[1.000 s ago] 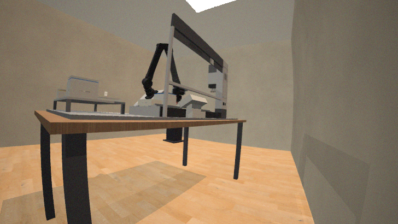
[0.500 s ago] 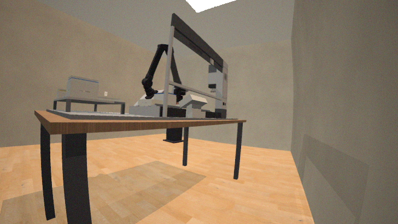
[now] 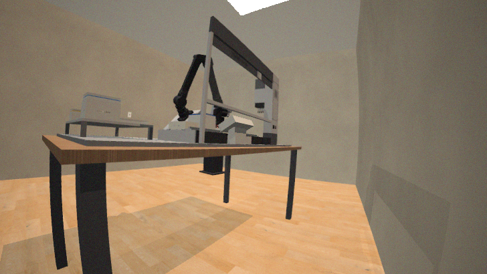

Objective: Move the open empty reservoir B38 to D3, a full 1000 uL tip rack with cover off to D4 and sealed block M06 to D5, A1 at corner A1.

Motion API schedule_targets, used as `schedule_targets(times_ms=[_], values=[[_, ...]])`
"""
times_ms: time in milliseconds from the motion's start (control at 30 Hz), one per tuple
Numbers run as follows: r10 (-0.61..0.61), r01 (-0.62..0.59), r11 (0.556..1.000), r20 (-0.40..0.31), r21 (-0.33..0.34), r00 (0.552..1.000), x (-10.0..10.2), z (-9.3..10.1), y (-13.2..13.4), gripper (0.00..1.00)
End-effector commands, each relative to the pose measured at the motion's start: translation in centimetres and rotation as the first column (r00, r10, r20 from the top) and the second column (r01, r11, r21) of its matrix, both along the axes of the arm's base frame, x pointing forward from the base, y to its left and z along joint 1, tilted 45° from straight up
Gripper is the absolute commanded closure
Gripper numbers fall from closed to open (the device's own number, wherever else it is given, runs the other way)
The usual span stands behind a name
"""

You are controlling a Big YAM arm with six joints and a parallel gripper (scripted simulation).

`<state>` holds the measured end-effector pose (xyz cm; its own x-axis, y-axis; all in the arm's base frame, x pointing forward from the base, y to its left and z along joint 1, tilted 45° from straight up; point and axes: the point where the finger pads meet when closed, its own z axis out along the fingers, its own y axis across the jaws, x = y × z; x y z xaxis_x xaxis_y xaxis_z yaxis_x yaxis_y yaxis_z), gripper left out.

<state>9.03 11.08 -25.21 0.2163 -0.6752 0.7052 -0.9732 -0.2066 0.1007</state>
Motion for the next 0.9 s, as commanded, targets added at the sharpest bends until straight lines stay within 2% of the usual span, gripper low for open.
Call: schedule_targets(times_ms=[0, 867], values=[[0.006, -0.006, 1.0, 0.013, 0.021, 1.0, 0.21, -0.92, 1.95, 1.0], [0.005, -0.006, 1.0, 0.013, 0.026, 1.0, 0.03, -1.57, 2.59, 1.0]])
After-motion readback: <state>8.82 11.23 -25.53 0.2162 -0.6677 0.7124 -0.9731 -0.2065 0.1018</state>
